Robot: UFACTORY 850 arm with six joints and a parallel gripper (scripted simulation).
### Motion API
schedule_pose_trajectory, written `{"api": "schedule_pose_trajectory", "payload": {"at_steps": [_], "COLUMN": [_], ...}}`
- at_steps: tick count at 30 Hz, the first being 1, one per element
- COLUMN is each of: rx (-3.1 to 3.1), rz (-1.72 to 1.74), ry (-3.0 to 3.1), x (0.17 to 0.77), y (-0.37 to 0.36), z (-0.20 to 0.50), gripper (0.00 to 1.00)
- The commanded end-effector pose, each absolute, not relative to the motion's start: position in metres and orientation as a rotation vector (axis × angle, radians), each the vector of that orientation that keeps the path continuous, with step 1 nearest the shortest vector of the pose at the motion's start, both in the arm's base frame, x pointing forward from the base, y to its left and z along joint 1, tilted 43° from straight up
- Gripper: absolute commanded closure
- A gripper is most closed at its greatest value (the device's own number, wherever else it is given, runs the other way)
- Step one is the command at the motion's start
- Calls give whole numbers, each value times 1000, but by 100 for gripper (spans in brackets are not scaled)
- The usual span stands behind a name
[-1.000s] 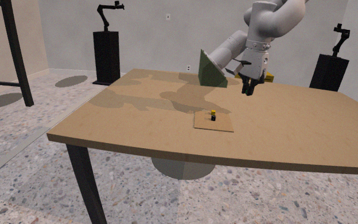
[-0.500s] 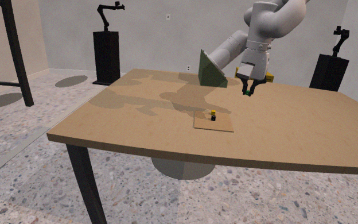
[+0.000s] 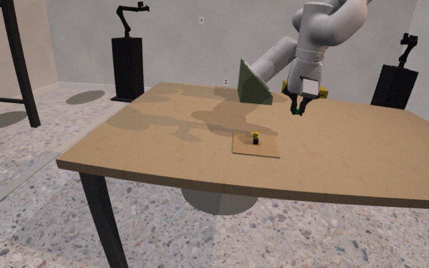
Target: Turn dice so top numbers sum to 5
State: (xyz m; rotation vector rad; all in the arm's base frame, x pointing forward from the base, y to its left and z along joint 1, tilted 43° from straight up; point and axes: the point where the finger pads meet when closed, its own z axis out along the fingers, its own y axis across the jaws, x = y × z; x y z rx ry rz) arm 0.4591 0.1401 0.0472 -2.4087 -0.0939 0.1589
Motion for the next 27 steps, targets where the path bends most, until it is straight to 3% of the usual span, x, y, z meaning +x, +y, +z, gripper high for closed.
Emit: {"api": "schedule_pose_trajectory", "payload": {"at_steps": [1, 20, 27], "rx": [-2388, -2363, -2334], "rz": [79, 2, -223], "ry": [-250, -390, -296], "x": [461, 461, 458], "y": [140, 141, 141], "z": [47, 47, 48], "gripper": [89, 89, 89]}}
